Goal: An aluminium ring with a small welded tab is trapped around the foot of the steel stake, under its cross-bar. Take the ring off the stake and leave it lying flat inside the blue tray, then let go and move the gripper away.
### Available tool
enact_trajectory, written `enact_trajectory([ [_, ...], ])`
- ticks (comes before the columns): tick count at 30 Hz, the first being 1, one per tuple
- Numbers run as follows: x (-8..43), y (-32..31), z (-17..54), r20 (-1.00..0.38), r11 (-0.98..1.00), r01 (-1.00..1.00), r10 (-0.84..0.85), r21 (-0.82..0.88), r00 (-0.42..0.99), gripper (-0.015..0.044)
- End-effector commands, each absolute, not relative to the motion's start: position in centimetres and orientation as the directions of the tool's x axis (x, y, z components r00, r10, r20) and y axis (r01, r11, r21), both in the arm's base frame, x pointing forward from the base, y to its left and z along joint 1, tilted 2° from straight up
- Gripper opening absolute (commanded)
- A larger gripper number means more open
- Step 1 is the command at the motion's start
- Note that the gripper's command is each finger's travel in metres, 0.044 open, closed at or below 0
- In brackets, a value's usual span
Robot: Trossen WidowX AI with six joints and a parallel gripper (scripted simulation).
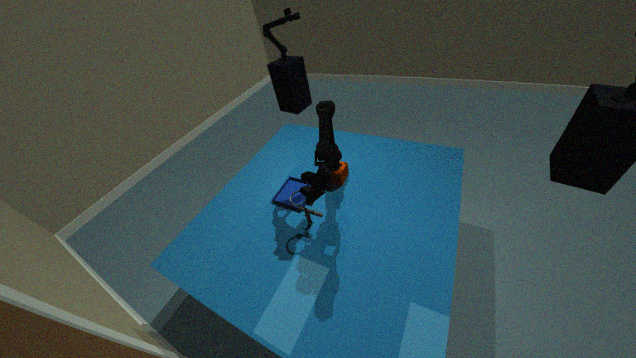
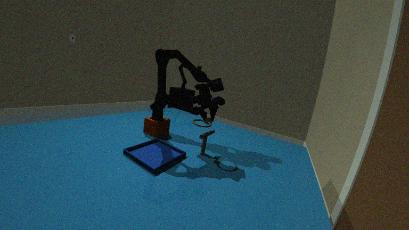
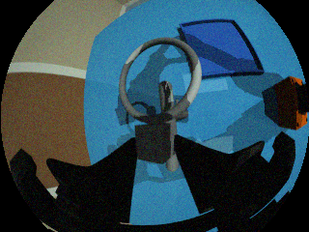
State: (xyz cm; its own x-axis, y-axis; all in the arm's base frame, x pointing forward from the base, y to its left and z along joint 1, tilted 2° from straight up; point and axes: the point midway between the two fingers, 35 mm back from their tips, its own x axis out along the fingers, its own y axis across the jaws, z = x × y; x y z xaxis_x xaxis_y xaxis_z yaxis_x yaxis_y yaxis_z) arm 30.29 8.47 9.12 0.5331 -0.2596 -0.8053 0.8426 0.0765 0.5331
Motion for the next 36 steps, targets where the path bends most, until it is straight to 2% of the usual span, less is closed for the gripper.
enact_trajectory([
  [1, 30.2, 7.9, 8.8, -0.824, 0.117, 0.860, -0.249, 0.496, 0.509, 0.0000],
  [19, 29.3, 5.6, 7.5, -0.914, 0.358, 0.883, -0.152, 0.304, 0.376, 0.0000],
  [36, 28.1, 3.6, 6.7, -0.967, 0.603, 0.771, 0.001, 0.205, 0.255, 0.0000],
])
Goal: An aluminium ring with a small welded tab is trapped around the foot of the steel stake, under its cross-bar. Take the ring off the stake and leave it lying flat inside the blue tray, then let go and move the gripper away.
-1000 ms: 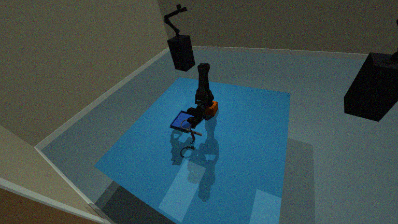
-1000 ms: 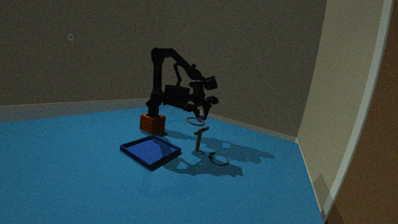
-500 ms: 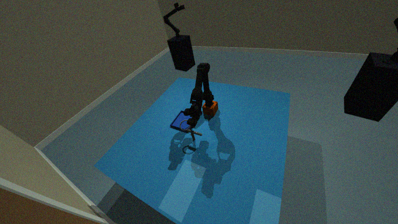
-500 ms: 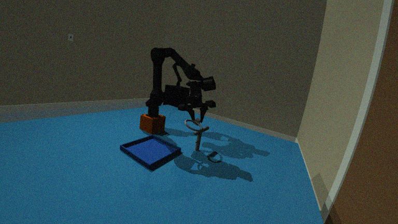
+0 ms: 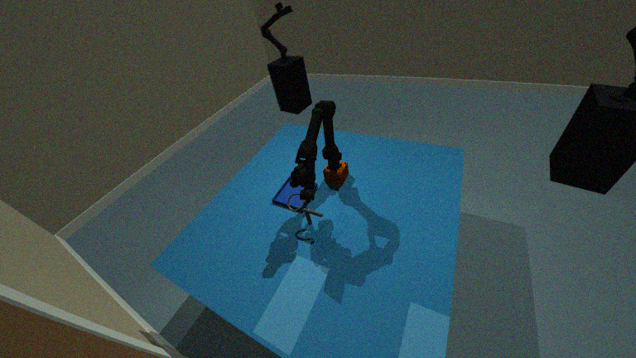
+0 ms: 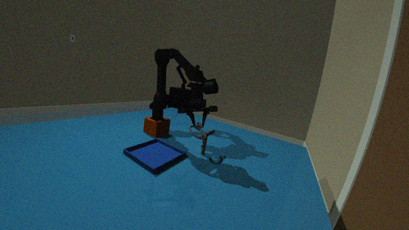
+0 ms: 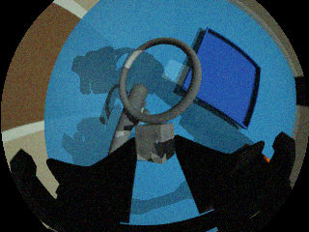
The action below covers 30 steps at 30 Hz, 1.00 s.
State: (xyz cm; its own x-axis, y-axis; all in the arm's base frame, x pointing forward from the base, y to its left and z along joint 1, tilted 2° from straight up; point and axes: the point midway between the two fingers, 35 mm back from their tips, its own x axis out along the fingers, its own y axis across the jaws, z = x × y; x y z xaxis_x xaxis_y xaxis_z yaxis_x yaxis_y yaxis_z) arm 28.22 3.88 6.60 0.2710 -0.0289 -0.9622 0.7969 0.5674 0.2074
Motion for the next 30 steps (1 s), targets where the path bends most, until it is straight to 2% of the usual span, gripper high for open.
enact_trajectory([
  [1, 28.0, 3.5, 6.6, -0.968, 0.616, 0.761, 0.012, 0.204, 0.250, 0.0000],
  [14, 27.0, 2.4, 6.7, -0.969, 0.759, 0.604, 0.156, 0.243, 0.193, 0.0000],
  [30, 26.0, 1.3, 7.4, -0.922, 0.847, 0.366, 0.342, 0.385, 0.179, 0.0000],
])
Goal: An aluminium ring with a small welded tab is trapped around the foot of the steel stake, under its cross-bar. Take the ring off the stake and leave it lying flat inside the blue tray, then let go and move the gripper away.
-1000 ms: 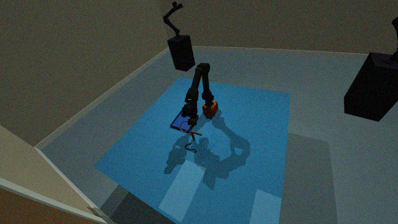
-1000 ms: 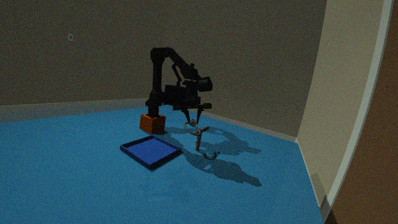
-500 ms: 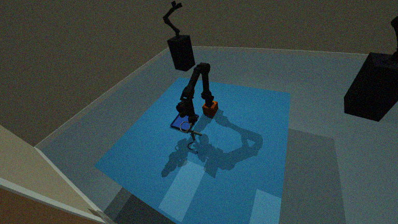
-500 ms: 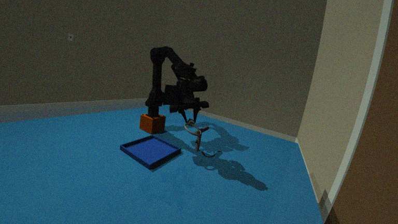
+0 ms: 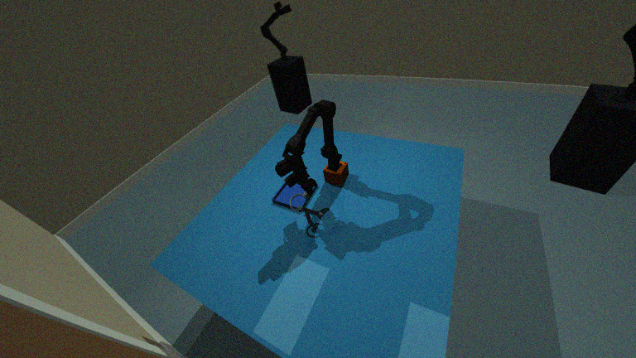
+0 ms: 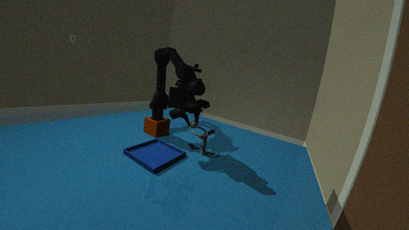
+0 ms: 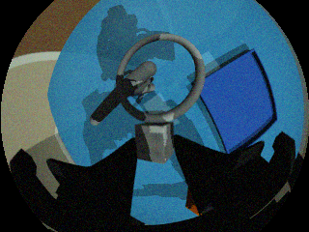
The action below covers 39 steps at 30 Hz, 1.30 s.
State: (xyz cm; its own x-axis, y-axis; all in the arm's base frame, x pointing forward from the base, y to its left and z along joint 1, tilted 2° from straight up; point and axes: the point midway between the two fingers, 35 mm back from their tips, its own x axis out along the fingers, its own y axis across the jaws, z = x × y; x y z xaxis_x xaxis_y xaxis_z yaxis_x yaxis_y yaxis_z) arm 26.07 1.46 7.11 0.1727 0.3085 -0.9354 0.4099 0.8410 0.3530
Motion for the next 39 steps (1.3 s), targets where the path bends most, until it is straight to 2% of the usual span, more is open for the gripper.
enact_trajectory([
  [1, 26.0, 1.2, 7.5, -0.918, 0.849, 0.350, 0.354, 0.396, 0.180, 0.0000],
  [21, 25.3, -0.2, 9.6, -0.788, 0.815, 0.006, 0.558, 0.579, 0.259, 0.0000],
  [28, 25.1, -0.4, 9.2, -0.791, 0.817, 0.009, 0.556, 0.577, 0.255, 0.0000],
  [33, 24.0, -6.1, 6.5, -0.815, 0.839, 0.022, 0.523, 0.544, 0.250, 0.0000],
  [39, 20.1, -12.8, 2.8, -0.816, 0.839, 0.020, 0.524, 0.544, 0.243, 0.0000],
])
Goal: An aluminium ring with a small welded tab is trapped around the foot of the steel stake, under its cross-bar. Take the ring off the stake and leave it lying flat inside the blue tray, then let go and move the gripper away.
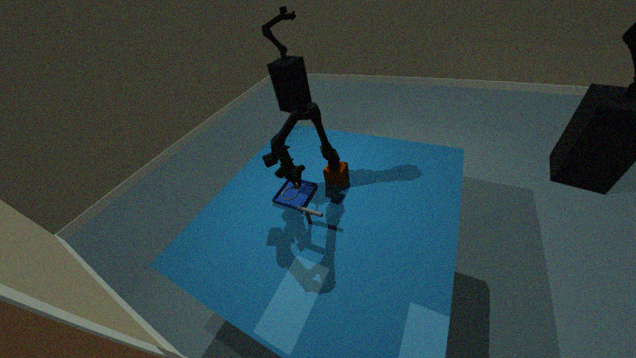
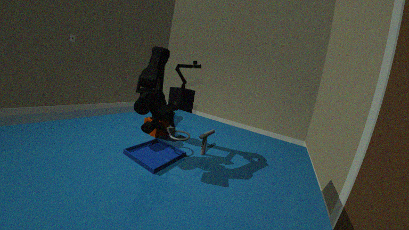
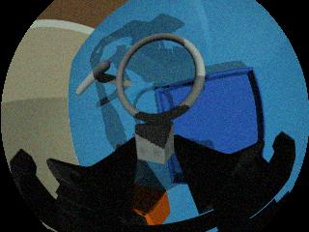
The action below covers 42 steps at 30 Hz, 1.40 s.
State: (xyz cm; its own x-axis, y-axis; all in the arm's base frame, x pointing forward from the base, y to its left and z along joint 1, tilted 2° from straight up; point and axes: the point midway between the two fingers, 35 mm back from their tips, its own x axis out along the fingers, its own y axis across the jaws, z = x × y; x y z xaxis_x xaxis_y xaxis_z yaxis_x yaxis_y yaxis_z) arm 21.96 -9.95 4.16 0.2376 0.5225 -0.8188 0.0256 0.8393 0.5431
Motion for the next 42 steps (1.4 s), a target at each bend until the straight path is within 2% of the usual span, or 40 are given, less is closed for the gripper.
enact_trajectory([
  [1, 19.2, -13.7, 2.2, -0.813, 0.836, 0.017, 0.529, 0.549, 0.244, 0.0000],
  [5, 16.0, -16.2, 0.3, -0.793, 0.820, 0.000, 0.553, 0.572, 0.256, 0.0000],
  [20, 15.7, -16.4, -2.8, -0.792, 0.819, -0.001, 0.555, 0.574, 0.257, 0.0000],
  [36, 15.8, -16.5, -2.1, -0.793, 0.820, 0.003, 0.553, 0.573, 0.257, 0.0420],
  [37, 15.9, -16.6, -1.4, -0.793, 0.820, 0.003, 0.553, 0.573, 0.257, 0.0440],
  [42, 16.1, -16.4, 6.5, -0.793, 0.820, 0.003, 0.553, 0.572, 0.256, 0.0440],
])
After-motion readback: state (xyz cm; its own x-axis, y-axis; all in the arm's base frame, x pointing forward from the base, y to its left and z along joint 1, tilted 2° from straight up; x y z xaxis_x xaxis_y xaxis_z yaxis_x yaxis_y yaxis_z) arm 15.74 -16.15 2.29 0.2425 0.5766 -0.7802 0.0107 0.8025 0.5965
